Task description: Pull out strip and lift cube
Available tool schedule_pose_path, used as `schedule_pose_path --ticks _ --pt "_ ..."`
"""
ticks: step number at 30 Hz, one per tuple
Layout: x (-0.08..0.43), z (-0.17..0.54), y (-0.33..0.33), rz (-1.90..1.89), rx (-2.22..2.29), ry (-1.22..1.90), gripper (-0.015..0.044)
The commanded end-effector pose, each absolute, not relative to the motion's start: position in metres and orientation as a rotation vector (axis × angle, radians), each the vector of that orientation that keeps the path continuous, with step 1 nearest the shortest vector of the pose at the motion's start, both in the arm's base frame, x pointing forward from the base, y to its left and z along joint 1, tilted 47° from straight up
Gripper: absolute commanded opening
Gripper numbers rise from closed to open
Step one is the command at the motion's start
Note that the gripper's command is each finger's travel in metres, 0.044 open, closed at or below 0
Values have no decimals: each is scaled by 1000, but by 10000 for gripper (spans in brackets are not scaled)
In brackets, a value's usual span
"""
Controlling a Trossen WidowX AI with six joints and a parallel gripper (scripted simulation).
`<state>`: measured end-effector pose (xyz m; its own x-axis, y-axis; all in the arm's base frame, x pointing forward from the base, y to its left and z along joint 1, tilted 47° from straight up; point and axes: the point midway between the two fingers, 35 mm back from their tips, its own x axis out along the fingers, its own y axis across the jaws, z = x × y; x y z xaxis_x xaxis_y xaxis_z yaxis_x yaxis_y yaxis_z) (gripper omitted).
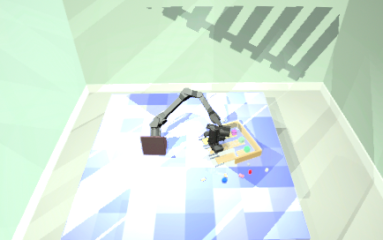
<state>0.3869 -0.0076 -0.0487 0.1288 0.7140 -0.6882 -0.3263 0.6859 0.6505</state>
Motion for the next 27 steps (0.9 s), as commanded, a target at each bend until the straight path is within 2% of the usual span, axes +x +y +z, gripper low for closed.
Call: schedule_pose_path --ticks 1,27 --pt "388 -51 -4 788 388 1227 0" --pt "381 -56 -6 788 388 1227 0"
